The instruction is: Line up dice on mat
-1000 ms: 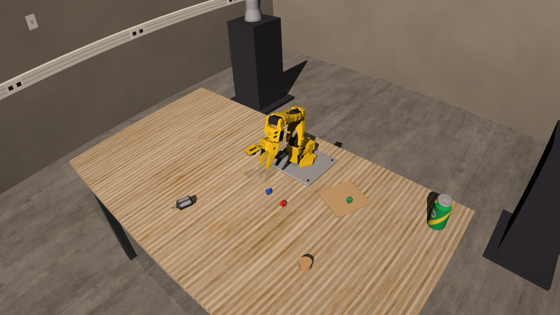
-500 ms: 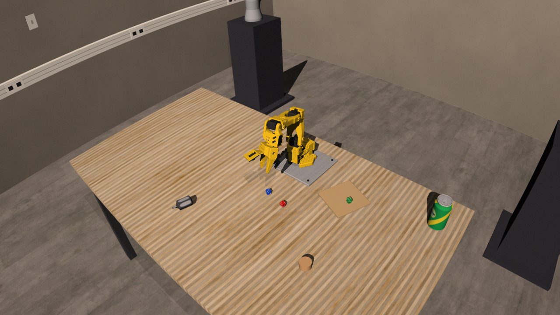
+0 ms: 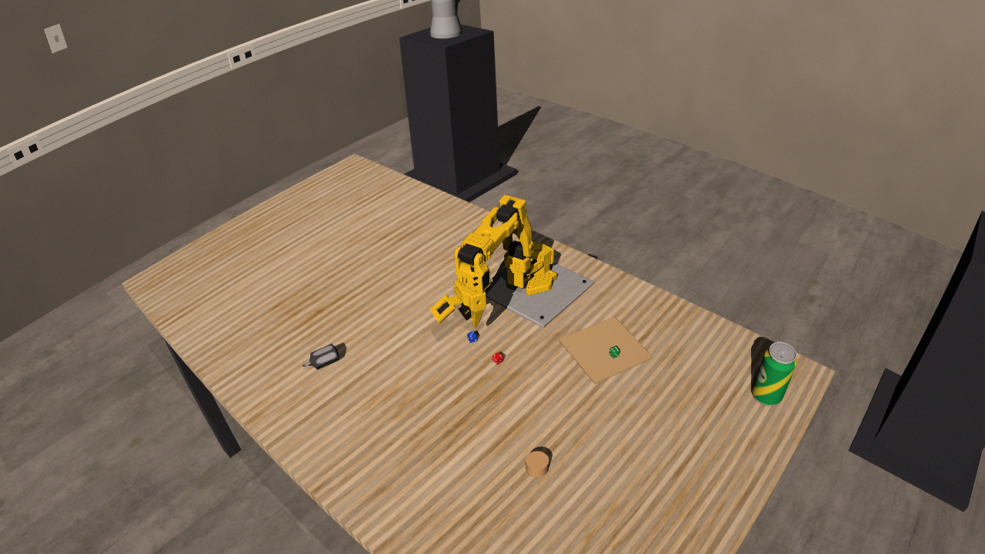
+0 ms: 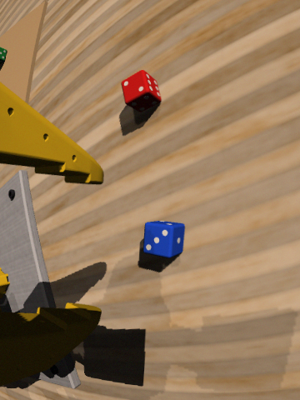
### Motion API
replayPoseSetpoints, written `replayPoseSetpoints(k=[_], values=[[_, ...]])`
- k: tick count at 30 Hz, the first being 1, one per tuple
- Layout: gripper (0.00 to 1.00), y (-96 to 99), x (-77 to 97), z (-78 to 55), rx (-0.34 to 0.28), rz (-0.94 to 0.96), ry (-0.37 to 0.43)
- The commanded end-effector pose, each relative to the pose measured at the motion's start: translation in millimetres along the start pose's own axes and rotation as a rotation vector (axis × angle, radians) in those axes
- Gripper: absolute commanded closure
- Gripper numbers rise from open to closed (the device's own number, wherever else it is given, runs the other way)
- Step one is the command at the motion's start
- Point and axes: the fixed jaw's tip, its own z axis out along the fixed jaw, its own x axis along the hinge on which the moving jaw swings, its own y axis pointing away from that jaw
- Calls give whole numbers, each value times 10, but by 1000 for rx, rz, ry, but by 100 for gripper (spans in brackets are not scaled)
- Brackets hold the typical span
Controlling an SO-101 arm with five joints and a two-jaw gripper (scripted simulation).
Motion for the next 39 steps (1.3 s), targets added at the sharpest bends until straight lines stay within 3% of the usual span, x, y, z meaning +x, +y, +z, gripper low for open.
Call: replayPoseSetpoints(k=[1,28,39], values=[[75,-32,26,119,30,12,49],[75,-55,13,153,25,34,41],[75,-52,10,244,25,34,41]])
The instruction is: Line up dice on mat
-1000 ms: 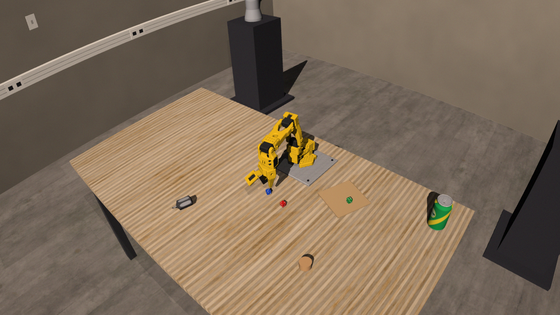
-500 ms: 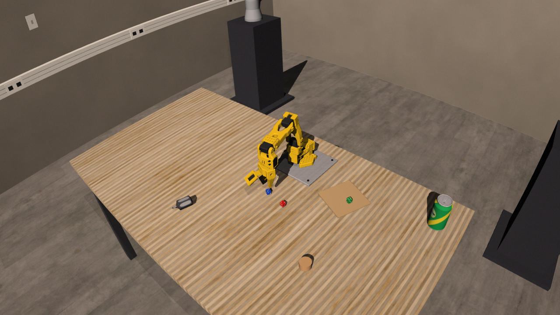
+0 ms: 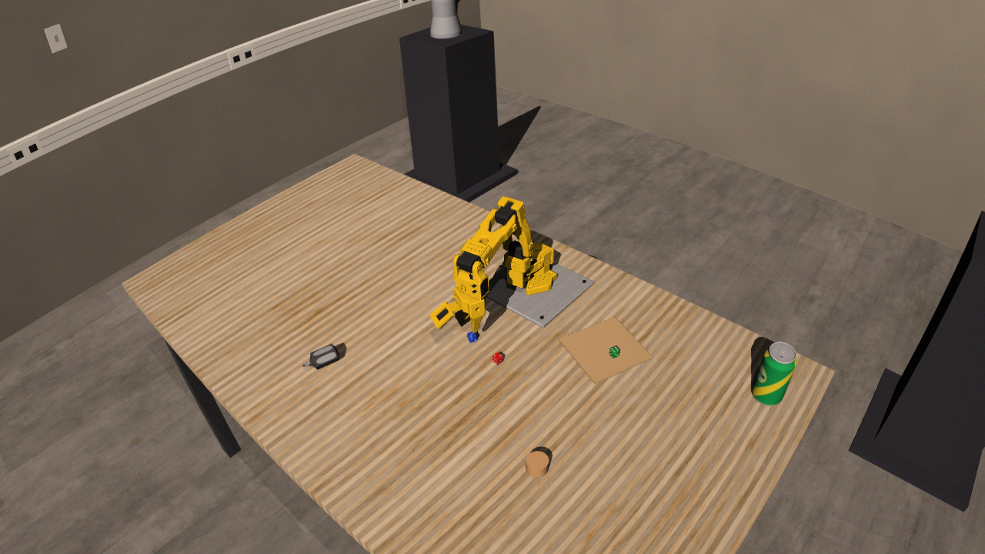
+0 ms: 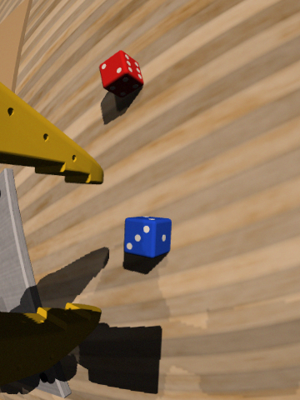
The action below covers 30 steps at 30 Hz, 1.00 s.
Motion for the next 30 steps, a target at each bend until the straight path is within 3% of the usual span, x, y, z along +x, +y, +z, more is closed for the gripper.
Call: replayPoseSetpoints(k=[1,16,30], values=[[75,-23,12,75,12,12,21],[75,-26,21,336,12,12,21],[75,-33,32,427,13,12,21]])
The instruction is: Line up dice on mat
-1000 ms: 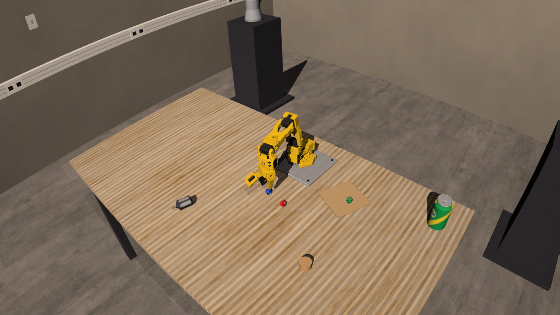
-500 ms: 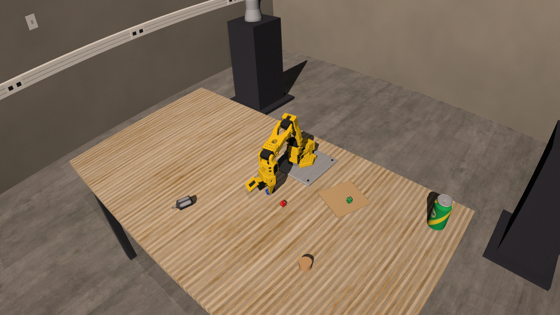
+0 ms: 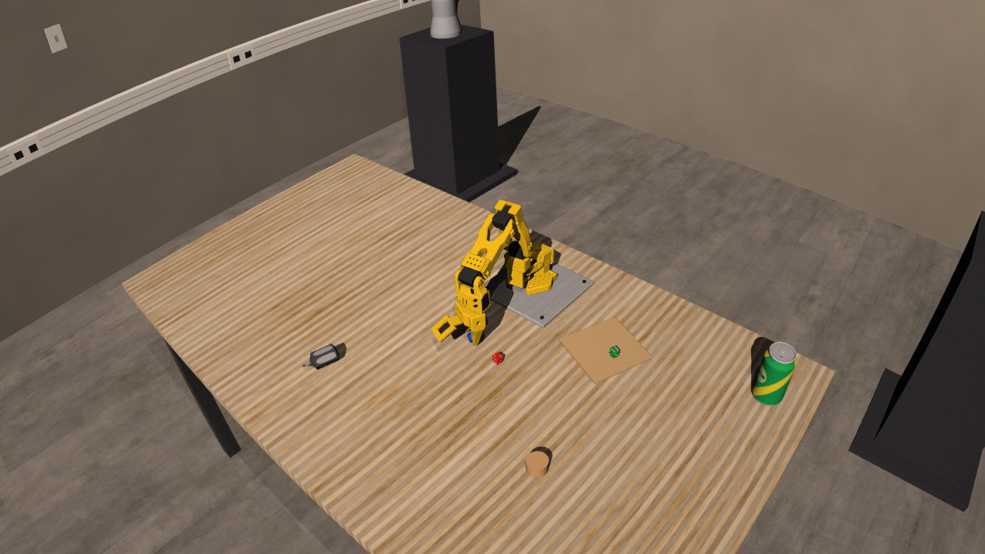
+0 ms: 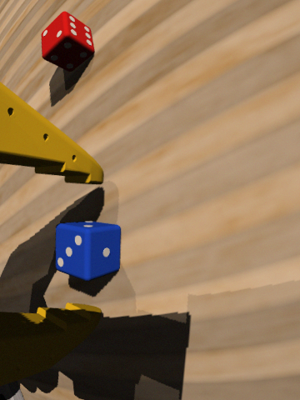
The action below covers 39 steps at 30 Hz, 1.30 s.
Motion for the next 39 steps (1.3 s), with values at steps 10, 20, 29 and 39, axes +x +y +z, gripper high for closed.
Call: replayPoseSetpoints(k=[10,20,29,39], values=[[75,-37,36,70,16,11,26],[79,-58,35,69,16,11,26],[84,-88,35,69,15,12,27],[90,-122,36,68,15,12,27]])
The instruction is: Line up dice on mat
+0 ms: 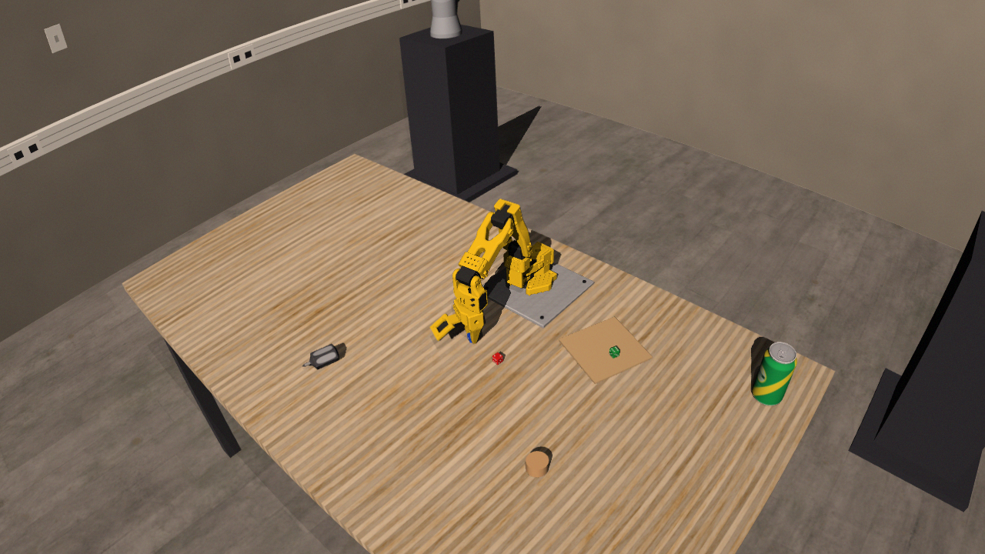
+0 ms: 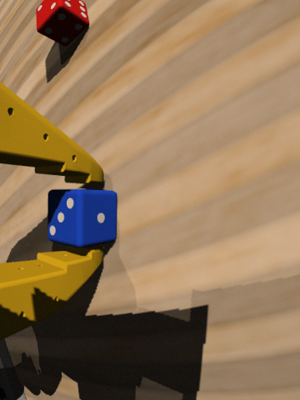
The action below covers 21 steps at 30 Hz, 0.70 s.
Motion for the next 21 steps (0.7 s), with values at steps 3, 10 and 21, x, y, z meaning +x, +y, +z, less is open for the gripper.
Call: replayPoseSetpoints(k=[3,10,21], values=[[91,-22,22,26,1,-6,8],[93,-34,22,26,1,-6,8],[94,-36,22,26,1,-6,8]])
